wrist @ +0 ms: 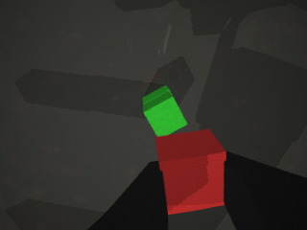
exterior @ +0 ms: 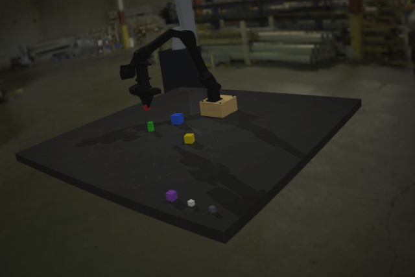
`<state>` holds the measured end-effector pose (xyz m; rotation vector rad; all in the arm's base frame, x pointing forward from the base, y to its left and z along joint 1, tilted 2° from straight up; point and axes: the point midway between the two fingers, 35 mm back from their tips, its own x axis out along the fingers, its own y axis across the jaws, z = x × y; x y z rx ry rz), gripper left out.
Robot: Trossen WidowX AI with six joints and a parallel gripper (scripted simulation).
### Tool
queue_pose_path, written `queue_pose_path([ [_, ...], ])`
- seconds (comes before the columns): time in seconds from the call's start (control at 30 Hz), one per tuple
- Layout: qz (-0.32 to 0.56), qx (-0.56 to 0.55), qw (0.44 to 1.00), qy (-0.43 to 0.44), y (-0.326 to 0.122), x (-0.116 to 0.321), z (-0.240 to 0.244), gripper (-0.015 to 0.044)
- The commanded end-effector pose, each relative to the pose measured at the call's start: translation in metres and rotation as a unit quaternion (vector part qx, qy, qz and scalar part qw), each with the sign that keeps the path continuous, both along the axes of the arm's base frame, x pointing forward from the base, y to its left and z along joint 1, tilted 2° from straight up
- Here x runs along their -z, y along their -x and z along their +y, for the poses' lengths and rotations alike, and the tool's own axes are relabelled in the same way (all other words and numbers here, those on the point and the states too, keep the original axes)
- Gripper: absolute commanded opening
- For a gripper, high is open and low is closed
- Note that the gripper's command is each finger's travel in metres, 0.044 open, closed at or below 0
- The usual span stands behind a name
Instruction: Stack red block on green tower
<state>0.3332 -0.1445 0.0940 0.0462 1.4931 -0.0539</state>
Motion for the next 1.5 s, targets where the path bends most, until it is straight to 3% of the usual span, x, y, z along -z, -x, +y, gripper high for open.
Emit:
queue_pose_path([
  [0.0, 0.011, -0.003, 1.0, -0.006, 0.002, 0.028, 0.0, 0.0],
  [0.5, 0.011, -0.003, 1.0, -0.006, -0.003, 0.067, 0.001, 0.0],
  [1.47, 0.011, -0.003, 1.0, -0.006, -0.003, 0.067, 0.001, 0.0],
])
